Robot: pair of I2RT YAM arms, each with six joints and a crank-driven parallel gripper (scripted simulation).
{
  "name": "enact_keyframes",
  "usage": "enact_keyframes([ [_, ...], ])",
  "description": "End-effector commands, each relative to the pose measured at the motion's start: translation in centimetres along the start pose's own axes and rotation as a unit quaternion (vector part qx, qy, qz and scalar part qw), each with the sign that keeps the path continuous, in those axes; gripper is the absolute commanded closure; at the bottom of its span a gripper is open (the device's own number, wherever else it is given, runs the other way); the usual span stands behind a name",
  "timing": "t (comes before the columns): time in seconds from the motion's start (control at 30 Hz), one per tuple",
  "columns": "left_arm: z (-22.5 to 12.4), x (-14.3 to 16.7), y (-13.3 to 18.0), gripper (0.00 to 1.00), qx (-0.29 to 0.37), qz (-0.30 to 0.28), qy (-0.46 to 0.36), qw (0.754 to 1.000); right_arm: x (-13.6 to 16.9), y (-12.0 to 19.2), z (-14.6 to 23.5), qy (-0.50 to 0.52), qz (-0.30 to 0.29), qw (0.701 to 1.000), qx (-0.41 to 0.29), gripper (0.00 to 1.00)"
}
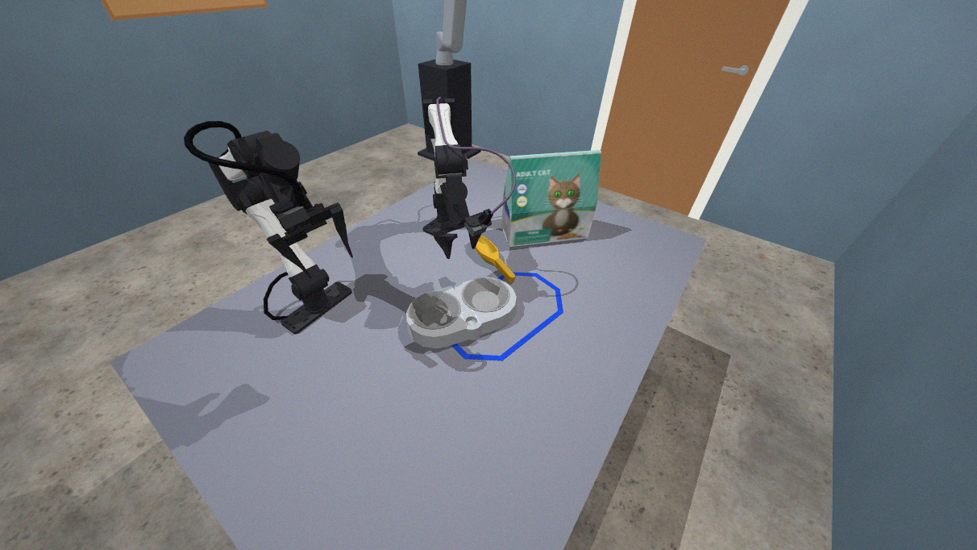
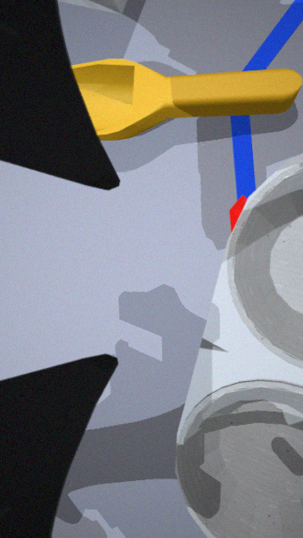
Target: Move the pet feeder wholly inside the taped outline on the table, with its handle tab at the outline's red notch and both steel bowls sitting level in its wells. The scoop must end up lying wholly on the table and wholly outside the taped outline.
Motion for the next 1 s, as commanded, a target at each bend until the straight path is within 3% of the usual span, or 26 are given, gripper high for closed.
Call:
enact_keyframes([
  [0.0,2.9,-1.8,-0.3,0.00,0.004,-0.092,-0.017,0.996,-0.8,0.5,3.6,0.065,-0.081,0.990,-0.094,0.00],
  [0.3,8.7,-1.4,-1.9,0.00,-0.018,-0.166,-0.029,0.985,3.5,4.1,10.0,0.175,-0.165,0.919,-0.312,0.00],
  [0.37,8.7,-1.4,-1.9,0.00,-0.018,-0.166,-0.029,0.985,3.5,4.1,10.0,0.175,-0.165,0.919,-0.312,0.00],
  [0.5,10.9,-0.8,-2.6,0.00,-0.029,-0.185,-0.030,0.982,5.8,6.2,11.8,0.203,-0.193,0.872,-0.401,0.00],
  [0.67,12.8,1.1,-4.1,0.00,-0.038,-0.140,-0.030,0.989,8.6,8.4,12.9,0.221,-0.213,0.816,-0.490,0.00],
  [0.8,13.4,1.6,-4.4,0.00,-0.037,-0.085,-0.030,0.995,10.2,9.2,13.0,0.228,-0.213,0.790,-0.528,0.00],
  [0.87,13.6,1.9,-4.6,0.24,-0.034,-0.047,-0.031,0.998,10.8,9.5,13.1,0.230,-0.212,0.780,-0.542,0.00],
  [0.93,13.6,1.9,-4.6,0.24,-0.034,-0.047,-0.031,0.998,10.8,9.5,13.1,0.230,-0.212,0.780,-0.542,0.00],
  [0.97,13.6,2.0,-4.6,0.37,-0.032,-0.026,-0.032,0.999,11.0,9.6,13.1,0.230,-0.214,0.775,-0.548,0.00],
])
Point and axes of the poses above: on each arm, the point where the finger pads meet when closed, its own y axis back along the fingers, its own z axis across the jaws, x = y × z, the point moved 2 cm from there along y, back along the fingers, and after that the axes turned 6 degrees about -y, right-handed, at the moved point
